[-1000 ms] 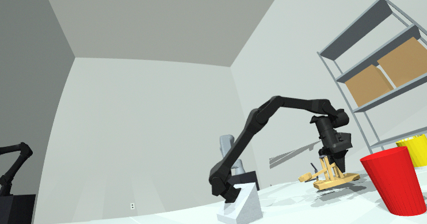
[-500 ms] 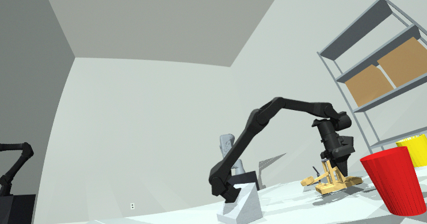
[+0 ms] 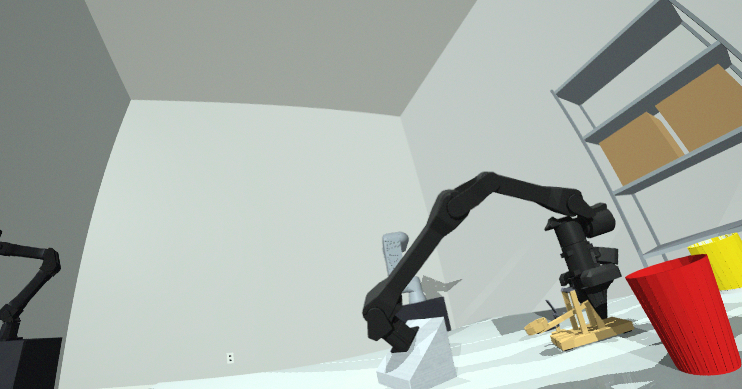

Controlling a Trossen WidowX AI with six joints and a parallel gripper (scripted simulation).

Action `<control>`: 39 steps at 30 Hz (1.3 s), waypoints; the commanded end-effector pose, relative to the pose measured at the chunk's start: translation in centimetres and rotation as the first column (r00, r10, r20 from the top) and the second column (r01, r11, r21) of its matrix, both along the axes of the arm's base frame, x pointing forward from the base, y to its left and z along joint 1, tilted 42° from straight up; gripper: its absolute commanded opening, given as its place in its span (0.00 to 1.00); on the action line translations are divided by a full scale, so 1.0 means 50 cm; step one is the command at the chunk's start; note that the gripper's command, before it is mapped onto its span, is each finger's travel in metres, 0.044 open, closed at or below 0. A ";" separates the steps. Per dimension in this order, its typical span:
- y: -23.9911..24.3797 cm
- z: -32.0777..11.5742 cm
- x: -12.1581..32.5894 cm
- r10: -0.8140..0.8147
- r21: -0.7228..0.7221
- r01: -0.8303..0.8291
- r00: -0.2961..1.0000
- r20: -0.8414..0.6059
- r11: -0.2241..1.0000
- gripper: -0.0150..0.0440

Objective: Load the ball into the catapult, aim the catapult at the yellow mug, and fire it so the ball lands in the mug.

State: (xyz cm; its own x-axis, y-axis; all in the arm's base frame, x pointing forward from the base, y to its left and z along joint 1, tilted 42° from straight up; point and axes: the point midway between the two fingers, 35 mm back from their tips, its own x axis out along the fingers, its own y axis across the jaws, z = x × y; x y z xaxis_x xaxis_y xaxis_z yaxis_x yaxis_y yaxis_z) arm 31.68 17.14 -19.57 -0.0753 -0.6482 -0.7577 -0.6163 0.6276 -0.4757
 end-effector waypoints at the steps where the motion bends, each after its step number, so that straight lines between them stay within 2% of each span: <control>1: 0.002 0.001 0.001 0.000 0.001 0.000 1.000 0.002 1.000 0.25; 5: 0.002 0.001 0.001 0.000 0.001 0.000 1.000 0.002 1.000 0.25; 19: 0.002 0.001 0.001 0.000 0.001 0.000 1.000 0.002 1.000 0.88; 22: 0.027 0.026 0.007 0.001 0.002 -0.001 1.000 0.001 1.000 1.00; 29: 0.130 0.149 0.013 0.001 0.003 -0.001 1.000 -0.001 1.000 1.00; 32: 0.116 0.128 0.017 0.009 0.006 -0.009 1.000 0.005 1.000 1.00; 39: 0.122 0.143 0.008 0.009 0.002 -0.009 1.000 0.001 1.000 1.00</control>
State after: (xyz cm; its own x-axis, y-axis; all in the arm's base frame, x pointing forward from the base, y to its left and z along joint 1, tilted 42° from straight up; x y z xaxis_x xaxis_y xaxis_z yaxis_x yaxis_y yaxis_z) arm 32.39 23.13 -12.69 -0.0649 -0.6463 -0.7603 -0.6222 0.6219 -0.4755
